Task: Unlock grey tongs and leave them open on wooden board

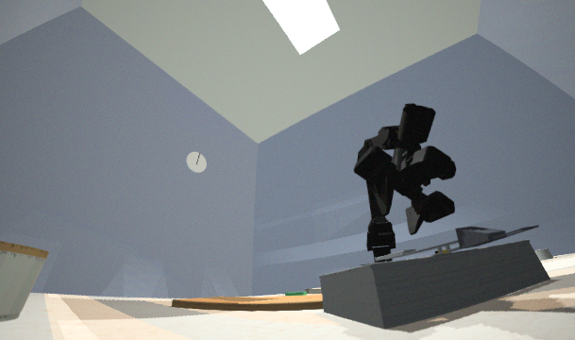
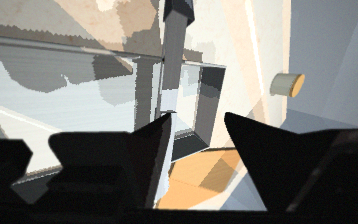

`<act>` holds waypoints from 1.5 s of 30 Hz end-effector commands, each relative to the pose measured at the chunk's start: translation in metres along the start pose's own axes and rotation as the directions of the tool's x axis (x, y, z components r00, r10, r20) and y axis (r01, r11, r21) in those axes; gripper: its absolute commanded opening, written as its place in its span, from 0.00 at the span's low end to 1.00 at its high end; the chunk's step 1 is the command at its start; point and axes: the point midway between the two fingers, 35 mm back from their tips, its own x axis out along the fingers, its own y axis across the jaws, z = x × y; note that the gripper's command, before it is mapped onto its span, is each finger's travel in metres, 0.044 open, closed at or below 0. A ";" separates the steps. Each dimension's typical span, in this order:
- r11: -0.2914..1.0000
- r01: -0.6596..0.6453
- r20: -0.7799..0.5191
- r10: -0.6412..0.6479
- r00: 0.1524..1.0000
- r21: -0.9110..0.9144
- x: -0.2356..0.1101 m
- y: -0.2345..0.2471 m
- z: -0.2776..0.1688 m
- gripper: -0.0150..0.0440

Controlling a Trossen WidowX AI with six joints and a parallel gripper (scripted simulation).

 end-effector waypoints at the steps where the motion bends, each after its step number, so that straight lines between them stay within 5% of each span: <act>1: 0.998 -0.047 0.023 0.048 0.999 -0.037 -0.005 0.033 0.020 0.69; 45: 0.998 -0.045 0.023 0.046 0.999 -0.038 0.050 0.030 0.019 0.69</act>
